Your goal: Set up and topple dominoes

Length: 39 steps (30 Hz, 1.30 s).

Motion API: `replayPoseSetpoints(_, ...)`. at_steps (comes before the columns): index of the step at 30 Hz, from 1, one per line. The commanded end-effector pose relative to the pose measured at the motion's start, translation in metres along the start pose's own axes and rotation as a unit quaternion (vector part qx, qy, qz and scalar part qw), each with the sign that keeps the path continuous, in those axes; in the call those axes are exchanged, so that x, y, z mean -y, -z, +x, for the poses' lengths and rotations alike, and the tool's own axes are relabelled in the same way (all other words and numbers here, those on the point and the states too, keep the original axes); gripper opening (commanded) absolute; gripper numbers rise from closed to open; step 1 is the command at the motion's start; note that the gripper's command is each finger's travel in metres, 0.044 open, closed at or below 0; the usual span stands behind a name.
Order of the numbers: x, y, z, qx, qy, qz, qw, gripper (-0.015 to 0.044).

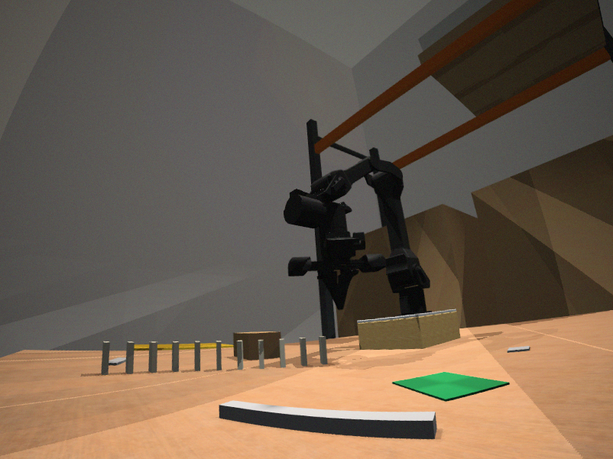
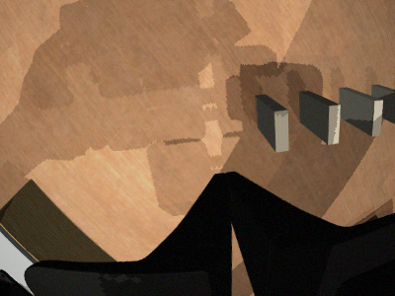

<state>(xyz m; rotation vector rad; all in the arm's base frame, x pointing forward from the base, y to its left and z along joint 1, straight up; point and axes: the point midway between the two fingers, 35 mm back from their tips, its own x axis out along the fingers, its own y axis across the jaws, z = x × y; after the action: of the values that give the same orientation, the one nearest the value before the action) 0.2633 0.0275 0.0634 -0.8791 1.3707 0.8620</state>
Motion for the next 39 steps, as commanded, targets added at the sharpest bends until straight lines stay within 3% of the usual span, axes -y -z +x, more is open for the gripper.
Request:
replayPoseSetpoints(1, 0.000, 0.000, 0.000, 0.000, 0.002, -0.003, 1.000, 0.0000)
replayPoseSetpoints(18, 0.000, 0.000, 0.000, 0.000, 0.002, -0.003, 1.000, 0.0000)
replayPoseSetpoints(25, 0.003, 0.000, 0.078, 0.000, 0.002, -0.003, 1.000, 0.0000)
replayPoseSetpoints(39, 0.015, -0.001, 0.080, 0.000, 0.002, -0.003, 1.000, 0.0000)
